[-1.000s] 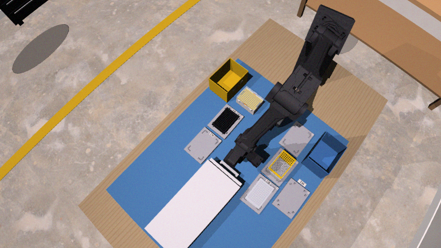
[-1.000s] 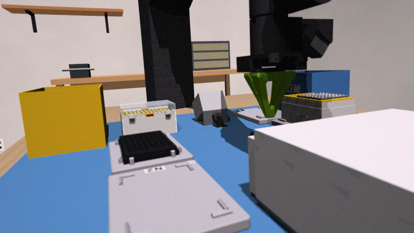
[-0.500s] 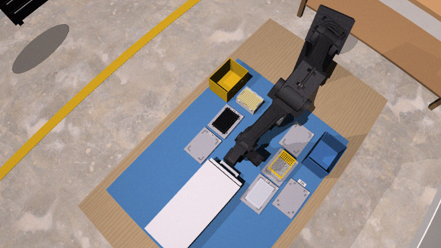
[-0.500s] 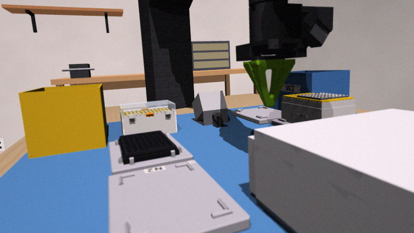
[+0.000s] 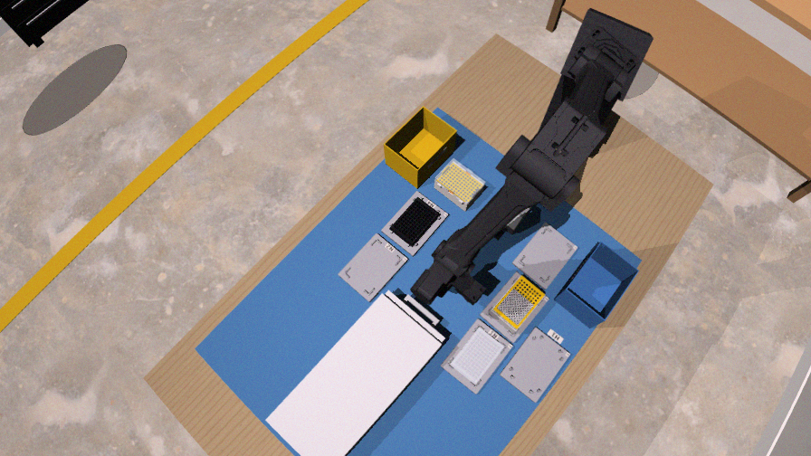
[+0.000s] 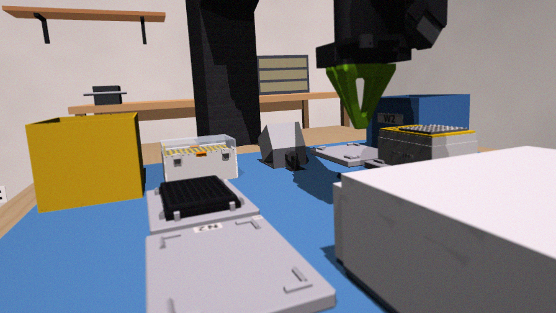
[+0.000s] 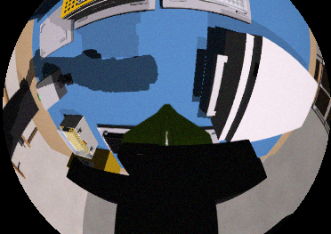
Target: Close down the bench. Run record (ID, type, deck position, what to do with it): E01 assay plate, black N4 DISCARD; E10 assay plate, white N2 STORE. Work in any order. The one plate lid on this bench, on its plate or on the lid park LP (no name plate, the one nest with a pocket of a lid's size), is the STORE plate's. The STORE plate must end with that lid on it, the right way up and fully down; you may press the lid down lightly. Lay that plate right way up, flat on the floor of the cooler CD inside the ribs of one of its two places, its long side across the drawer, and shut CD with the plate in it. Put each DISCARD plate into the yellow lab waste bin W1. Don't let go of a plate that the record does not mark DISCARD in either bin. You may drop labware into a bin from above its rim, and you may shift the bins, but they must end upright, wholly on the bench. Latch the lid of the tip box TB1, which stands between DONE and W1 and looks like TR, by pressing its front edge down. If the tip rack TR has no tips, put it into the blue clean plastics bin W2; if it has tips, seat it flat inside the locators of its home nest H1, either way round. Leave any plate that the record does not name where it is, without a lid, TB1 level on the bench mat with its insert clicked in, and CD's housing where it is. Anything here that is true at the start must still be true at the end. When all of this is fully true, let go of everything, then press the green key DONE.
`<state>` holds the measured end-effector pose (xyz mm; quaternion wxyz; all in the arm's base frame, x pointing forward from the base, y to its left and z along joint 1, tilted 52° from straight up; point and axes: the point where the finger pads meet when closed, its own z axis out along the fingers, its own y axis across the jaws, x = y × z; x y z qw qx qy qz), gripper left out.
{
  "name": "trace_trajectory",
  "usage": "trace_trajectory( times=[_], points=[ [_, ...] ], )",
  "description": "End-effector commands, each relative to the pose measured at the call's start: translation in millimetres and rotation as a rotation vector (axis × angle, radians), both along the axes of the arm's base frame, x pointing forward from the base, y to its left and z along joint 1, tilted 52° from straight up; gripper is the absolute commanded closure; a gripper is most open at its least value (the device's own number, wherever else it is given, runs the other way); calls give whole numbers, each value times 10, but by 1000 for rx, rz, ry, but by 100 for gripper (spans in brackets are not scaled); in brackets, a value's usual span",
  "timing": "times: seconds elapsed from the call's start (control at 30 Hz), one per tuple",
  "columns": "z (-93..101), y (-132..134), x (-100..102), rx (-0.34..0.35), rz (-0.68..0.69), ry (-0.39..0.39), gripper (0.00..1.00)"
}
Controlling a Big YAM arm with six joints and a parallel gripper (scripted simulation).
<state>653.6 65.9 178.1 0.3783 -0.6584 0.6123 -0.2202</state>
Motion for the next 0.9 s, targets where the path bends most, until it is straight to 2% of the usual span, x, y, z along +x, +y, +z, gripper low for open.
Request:
trace_trajectory(
  times=[0.0,0.1,0.13,0.2,0.57,0.67,0.7,0.87],
  points=[
    [239,-55,-75,-5,3,-25,100],
    [244,-62,-86,-5,3,-25,100],
    [308,-76,-63,-4,-1,-35,100],
    [268,-104,-114,-5,-3,-25,100],
    [361,-140,-223,-5,-3,-26,100],
    [366,-132,-236,-5,-1,-25,100],
    [423,-62,-226,-3,9,-34,100],
    [409,-140,-300,-6,0,-25,100]
  ],
)
